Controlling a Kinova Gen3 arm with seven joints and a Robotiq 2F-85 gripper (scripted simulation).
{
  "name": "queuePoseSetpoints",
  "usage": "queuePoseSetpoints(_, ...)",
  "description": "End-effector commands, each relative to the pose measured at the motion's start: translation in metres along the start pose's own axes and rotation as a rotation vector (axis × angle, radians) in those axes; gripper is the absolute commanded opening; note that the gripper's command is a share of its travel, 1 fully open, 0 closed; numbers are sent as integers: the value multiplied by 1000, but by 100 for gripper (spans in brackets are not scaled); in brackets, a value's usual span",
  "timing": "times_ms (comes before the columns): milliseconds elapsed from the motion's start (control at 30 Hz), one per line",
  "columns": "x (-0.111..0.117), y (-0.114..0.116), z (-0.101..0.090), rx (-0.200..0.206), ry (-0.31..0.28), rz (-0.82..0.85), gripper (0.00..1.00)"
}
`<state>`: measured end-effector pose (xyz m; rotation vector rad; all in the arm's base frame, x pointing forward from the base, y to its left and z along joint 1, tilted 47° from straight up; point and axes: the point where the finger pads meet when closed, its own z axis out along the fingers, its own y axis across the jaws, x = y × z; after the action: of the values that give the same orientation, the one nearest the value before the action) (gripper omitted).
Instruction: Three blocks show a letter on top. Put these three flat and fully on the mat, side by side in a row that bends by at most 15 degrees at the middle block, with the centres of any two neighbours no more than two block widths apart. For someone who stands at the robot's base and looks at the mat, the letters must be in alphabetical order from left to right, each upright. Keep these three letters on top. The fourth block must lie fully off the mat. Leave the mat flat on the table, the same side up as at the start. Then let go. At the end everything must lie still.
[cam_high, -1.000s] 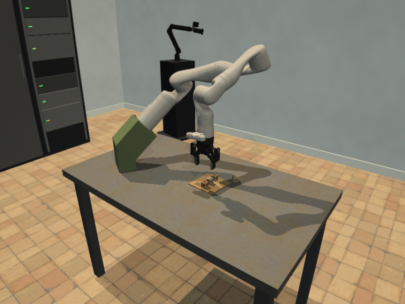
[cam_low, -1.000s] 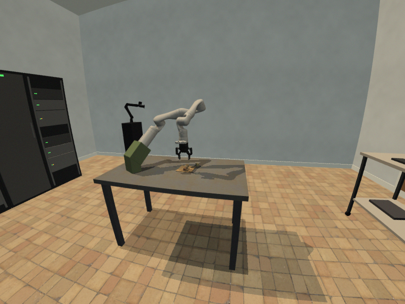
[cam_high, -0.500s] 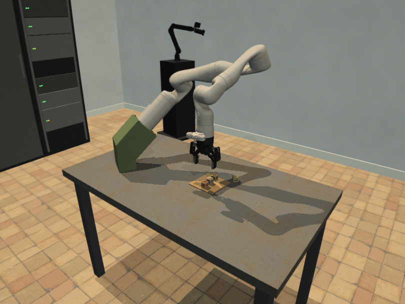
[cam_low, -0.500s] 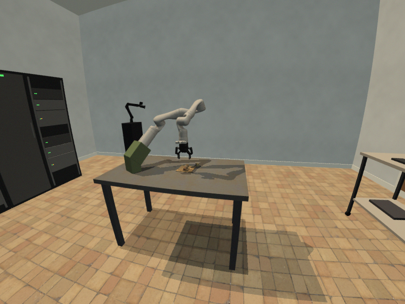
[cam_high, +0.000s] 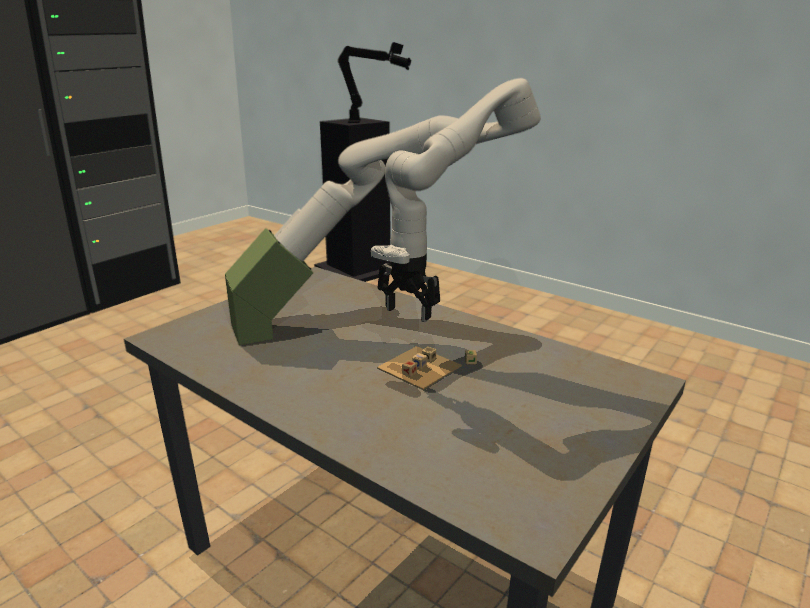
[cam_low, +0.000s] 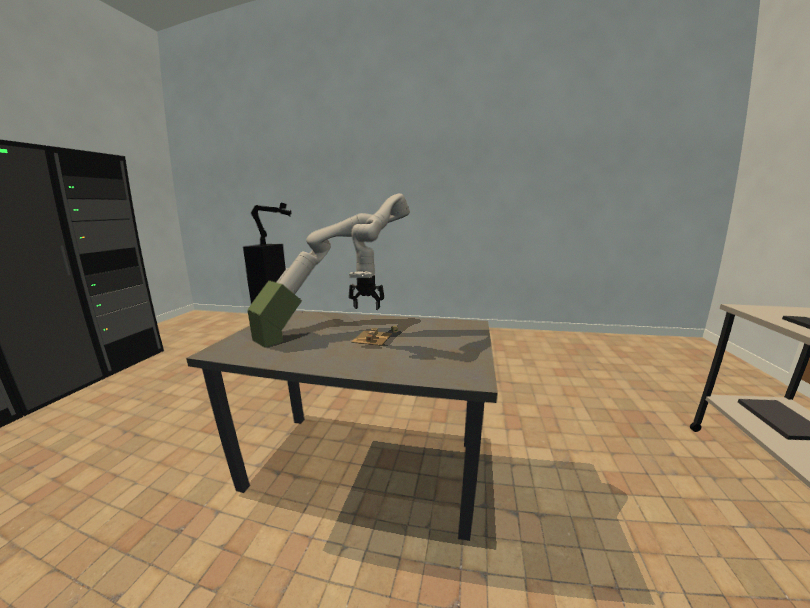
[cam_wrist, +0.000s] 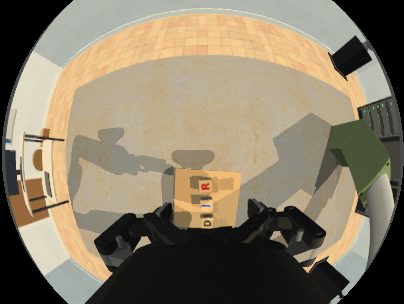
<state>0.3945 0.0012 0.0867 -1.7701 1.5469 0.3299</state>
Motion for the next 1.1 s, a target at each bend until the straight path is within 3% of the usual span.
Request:
queuePoseSetpoints(0, 2, -6, -19, 21, 11, -5, 100)
queuePoseSetpoints(267, 2, -6, -45, 21, 11, -5, 100)
queuePoseSetpoints(1067, 2, -6, -47, 21, 11, -5, 100)
